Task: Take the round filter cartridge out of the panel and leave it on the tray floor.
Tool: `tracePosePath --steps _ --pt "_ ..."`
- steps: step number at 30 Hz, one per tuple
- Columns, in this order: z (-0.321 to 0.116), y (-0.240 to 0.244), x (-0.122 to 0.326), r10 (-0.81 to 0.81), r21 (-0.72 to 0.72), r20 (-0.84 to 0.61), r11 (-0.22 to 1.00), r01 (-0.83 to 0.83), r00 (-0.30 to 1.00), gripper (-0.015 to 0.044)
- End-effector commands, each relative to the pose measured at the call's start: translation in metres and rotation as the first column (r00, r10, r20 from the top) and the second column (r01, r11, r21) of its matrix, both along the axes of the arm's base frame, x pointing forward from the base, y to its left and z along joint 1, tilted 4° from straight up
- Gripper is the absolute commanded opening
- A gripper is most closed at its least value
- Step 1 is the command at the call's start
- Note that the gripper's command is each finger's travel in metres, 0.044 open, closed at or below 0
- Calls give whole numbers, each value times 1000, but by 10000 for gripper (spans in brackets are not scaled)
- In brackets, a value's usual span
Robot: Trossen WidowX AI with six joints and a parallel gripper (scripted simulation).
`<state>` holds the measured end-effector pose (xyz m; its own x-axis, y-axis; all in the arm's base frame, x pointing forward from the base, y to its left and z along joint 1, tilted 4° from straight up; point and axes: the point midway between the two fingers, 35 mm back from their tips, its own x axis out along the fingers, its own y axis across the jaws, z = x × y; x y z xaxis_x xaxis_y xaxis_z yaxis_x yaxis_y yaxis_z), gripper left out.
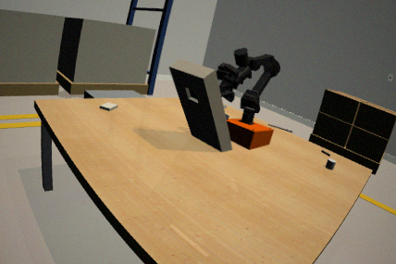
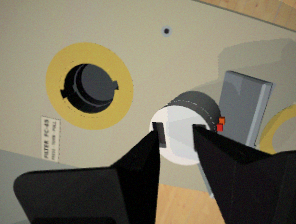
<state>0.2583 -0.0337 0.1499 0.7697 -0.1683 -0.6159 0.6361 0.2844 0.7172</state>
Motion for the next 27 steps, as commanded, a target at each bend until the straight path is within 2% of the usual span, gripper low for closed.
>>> tracePosePath --steps 1,17,20,27 --pt "2 0 1 0 0 6 1000 0 1000 113" --pt "2 0 1 0 0 6 1000 0 1000 113" --pt "1 0 1 -2 7 -45 1000 2 999 113" --pt "4 -1 5 -10 43 -266 999 22 964 113"
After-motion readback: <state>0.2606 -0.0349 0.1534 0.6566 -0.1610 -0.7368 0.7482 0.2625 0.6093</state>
